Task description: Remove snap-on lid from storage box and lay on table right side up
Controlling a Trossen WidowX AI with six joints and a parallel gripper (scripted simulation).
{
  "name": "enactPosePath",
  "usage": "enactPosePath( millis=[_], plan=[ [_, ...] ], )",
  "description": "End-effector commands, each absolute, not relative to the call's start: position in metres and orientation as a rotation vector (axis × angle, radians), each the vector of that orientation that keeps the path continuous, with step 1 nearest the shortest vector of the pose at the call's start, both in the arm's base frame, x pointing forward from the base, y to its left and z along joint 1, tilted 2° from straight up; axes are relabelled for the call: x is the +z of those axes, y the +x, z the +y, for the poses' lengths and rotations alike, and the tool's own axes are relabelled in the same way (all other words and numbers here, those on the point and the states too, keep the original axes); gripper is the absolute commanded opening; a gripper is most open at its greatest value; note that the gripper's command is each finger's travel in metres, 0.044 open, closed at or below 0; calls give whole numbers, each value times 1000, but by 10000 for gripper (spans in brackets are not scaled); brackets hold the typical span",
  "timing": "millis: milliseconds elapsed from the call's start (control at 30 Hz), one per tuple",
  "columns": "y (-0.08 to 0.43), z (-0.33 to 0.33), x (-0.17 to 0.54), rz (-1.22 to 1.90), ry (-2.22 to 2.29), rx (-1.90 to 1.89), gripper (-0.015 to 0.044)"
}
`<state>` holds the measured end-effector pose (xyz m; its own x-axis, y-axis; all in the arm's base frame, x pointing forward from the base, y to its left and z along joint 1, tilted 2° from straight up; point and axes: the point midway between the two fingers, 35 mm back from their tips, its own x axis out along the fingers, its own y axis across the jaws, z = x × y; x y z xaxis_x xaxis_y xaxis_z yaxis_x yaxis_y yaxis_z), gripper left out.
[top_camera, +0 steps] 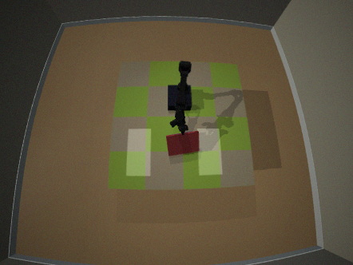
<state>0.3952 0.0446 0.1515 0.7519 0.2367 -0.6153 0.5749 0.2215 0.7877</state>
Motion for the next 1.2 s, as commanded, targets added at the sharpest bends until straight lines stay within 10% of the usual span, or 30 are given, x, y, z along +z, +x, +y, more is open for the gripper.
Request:
enactPosePath(
  millis=[0, 1167],
  plan=[
    [397, 45, 164, 717, 1365, -253, 0],
    [381, 73, 173, 718, 1367, -253, 0]
  ],
)
